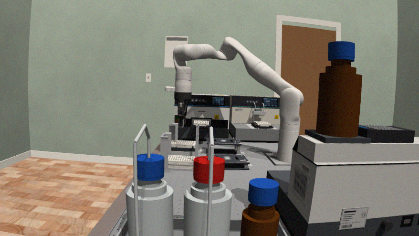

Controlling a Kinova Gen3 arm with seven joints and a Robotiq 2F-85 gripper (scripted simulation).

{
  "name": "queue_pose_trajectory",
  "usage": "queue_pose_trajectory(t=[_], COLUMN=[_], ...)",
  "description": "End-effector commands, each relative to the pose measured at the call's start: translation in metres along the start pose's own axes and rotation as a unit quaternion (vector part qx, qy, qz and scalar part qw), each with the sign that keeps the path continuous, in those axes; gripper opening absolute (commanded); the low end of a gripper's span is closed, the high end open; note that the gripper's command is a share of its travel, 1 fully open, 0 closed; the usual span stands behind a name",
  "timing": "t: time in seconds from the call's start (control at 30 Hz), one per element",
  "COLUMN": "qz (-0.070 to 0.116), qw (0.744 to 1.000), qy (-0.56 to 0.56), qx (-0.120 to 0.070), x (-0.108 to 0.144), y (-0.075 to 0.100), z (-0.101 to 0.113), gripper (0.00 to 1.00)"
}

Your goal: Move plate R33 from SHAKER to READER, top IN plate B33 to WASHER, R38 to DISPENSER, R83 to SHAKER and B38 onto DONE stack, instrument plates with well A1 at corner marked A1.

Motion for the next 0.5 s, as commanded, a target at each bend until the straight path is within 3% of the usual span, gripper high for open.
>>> queue_pose_trajectory(t=[0.0, 0.47], qz=[-0.002, -0.002], qw=[1.000, 1.000], qy=[0.000, 0.000], qx=[-0.001, -0.001], x=[0.000, 0.000], y=[0.008, 0.024], z=[0.000, 0.000], gripper=[1.00, 1.00])
Point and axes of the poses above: the point where the finger pads meet when closed, its own y axis back along the fingers, its own x axis across the jaws, z = x × y, the point moved 10 cm from there along y, back along the fingers, and after that the axes turned 9 degrees about -y, right-handed, at the moved point
